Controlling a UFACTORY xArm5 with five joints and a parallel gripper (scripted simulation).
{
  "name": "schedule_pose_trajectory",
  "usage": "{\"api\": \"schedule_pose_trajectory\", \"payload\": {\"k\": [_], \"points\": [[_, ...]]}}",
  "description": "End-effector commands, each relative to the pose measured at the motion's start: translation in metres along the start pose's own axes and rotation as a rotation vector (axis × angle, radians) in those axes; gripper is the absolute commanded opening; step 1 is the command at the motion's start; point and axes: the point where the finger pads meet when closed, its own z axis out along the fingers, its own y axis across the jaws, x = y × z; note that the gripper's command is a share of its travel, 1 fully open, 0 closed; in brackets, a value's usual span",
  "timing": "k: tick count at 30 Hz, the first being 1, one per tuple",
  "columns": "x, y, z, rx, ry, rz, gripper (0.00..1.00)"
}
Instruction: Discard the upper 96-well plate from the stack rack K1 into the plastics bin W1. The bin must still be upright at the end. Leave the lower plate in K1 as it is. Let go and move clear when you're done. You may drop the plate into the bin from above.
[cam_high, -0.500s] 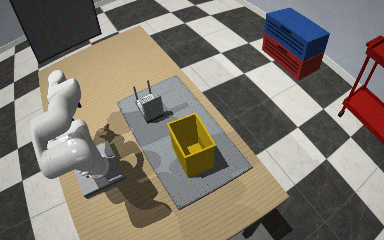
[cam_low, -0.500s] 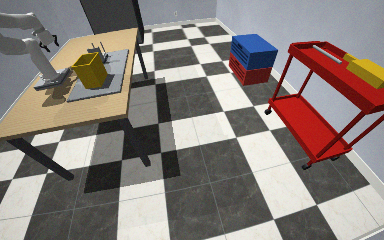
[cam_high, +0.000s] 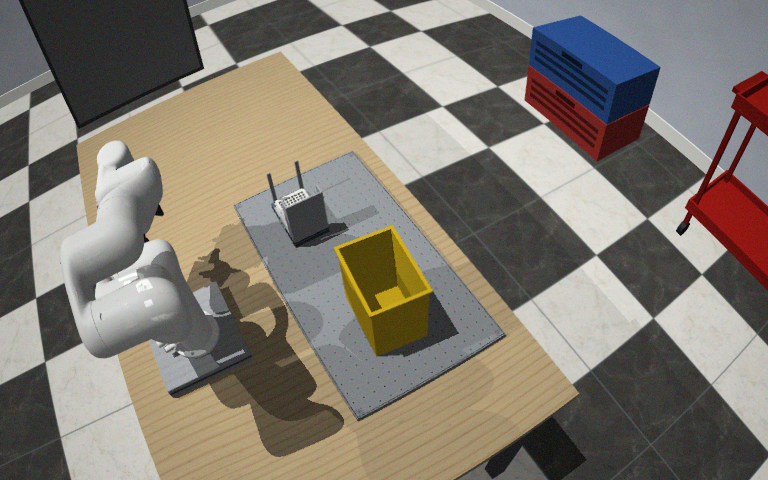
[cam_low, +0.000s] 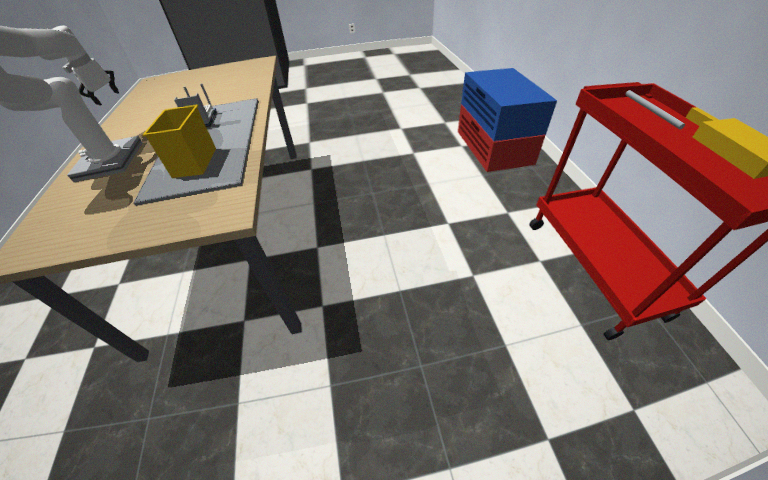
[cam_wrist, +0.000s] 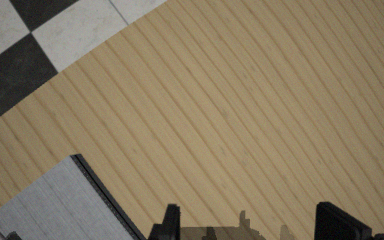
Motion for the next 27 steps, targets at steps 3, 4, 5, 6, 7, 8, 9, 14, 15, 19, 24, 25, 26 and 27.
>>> {"api": "schedule_pose_trajectory", "payload": {"k": [3, 4, 5, 6, 7, 8, 9, 14, 15, 19, 24, 25, 26, 27], "points": [[-0.002, 0.005, -0.003, -0.003, -0.001, 0.033, 1.00], [-0.004, 0.009, -0.005, -0.004, -0.004, 0.066, 1.00], [-0.007, 0.013, -0.008, -0.004, -0.007, 0.100, 1.00], [-0.009, 0.017, -0.010, -0.005, -0.010, 0.133, 1.00], [-0.011, 0.019, -0.011, -0.005, -0.011, 0.139, 1.00], [-0.011, 0.019, -0.011, -0.005, -0.011, 0.139, 1.00], [-0.014, 0.023, -0.013, -0.005, -0.014, 0.173, 1.00], [-0.024, 0.036, -0.021, -0.006, -0.025, 0.279, 1.00], [-0.027, 0.040, -0.022, -0.006, -0.029, 0.312, 1.00], [-0.034, 0.047, -0.026, -0.006, -0.035, 0.379, 1.00], [-0.050, 0.063, -0.035, -0.007, -0.048, 0.518, 1.00], [-0.054, 0.066, -0.036, -0.007, -0.051, 0.551, 1.00], [-0.056, 0.069, -0.038, -0.008, -0.052, 0.558, 1.00], [-0.056, 0.069, -0.038, -0.008, -0.052, 0.558, 1.00]]}}
